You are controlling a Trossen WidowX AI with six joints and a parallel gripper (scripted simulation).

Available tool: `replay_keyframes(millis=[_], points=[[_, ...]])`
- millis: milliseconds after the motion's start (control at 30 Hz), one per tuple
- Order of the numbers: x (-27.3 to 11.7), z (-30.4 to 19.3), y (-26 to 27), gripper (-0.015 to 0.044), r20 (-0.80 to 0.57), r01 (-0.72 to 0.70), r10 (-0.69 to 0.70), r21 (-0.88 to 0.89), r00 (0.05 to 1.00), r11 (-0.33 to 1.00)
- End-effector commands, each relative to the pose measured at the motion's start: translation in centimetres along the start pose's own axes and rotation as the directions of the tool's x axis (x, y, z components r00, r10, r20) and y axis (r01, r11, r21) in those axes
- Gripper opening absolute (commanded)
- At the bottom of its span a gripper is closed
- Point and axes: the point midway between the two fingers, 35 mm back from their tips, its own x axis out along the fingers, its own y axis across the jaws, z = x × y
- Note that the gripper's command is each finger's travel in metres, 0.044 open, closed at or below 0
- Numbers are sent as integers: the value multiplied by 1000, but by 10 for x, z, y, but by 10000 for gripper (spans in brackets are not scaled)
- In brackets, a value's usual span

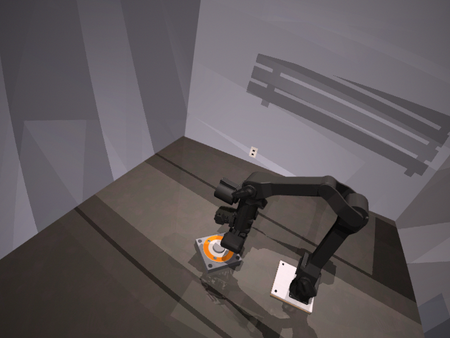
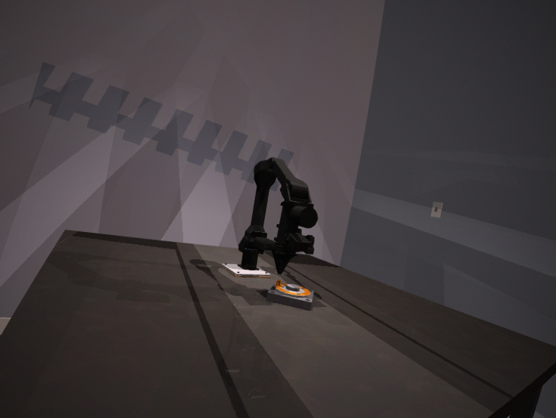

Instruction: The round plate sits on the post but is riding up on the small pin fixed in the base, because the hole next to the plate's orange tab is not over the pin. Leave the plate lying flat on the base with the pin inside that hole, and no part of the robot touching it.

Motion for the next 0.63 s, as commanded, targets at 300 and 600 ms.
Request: replay_keyframes(millis=[300,600], points=[[-17,1,0,0,8,1,-1,-3,1000,1000],[-17,1,0,0,8,1,-1,-3,1000,1000]])
